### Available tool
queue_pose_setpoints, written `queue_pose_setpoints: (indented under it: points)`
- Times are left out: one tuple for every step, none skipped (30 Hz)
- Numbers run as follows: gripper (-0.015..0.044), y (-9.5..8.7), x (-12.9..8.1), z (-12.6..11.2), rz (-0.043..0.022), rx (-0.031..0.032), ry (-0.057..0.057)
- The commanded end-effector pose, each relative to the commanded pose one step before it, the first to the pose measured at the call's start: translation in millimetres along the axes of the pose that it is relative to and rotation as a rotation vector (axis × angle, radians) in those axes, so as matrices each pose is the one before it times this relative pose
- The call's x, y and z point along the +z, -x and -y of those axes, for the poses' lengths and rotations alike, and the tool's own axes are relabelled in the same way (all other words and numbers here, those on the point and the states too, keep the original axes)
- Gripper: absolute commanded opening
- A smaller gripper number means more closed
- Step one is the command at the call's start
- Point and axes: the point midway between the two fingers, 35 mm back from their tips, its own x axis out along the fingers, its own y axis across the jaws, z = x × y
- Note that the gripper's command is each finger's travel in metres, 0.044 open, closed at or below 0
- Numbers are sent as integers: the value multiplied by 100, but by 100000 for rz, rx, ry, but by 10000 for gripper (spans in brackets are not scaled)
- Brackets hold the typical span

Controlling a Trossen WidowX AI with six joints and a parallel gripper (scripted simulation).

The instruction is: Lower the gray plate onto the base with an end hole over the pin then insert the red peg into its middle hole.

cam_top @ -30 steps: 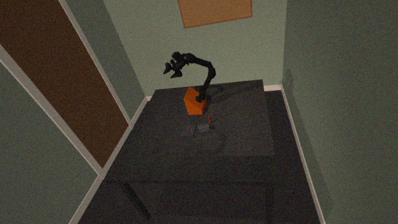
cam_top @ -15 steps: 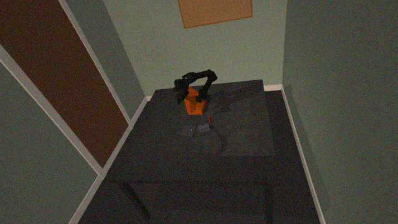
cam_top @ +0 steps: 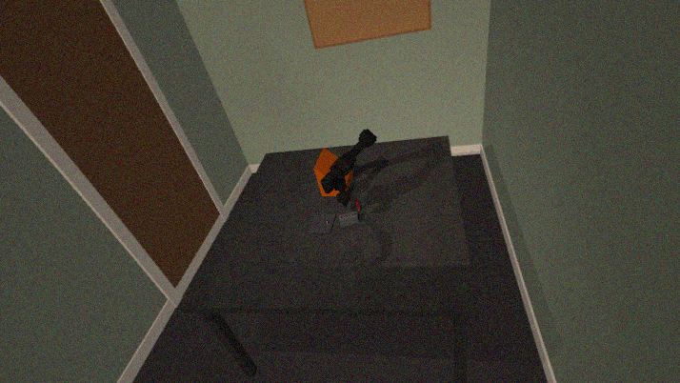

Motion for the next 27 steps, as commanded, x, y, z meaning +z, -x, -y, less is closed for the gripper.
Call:
queue_pose_setpoints:
  points:
    - [440,-1233,-145,5,-1382,-115,387]
    - [440,-1353,52,-84,54,13,11]
    - [440,-1648,-4,-35,-44,45,20]
    - [440,-1335,-55,29,-128,55,21]
    - [440,-794,-54,43,-117,39,13]
    - [440,-263,-21,19,-45,14,5]
    - [440,0,0,0,0,0,0]
    - [440,0,0,0,0,0,0]
    - [440,-119,12,-25,0,2,2]
    - [440,-359,33,-72,-3,7,5]
    - [440,-538,43,-102,-16,14,7]
    - [440,-359,24,-64,-18,12,5]
    - [440,-120,7,-21,-7,4,2]
    - [440,0,0,0,0,0,0]
    - [440,-27,2,-2,2,-1,0]
    - [440,-80,6,-6,7,-2,0]
    - [440,-133,9,-10,11,-4,1]
    - [440,-162,11,-12,12,-4,1]
    - [440,-162,10,-12,11,-4,1]
    - [440,-162,9,-11,10,-3,1]
    - [440,-162,8,-10,9,-3,1]
    - [440,-162,8,-10,8,-2,1]
    - [440,-162,7,-9,7,-2,1]
    - [440,-162,6,-8,6,-1,1]
    - [440,-162,5,-5,19,-16,67]
    - [440,-161,5,-5,18,-15,66]
    - [440,-161,4,-4,17,-15,66]
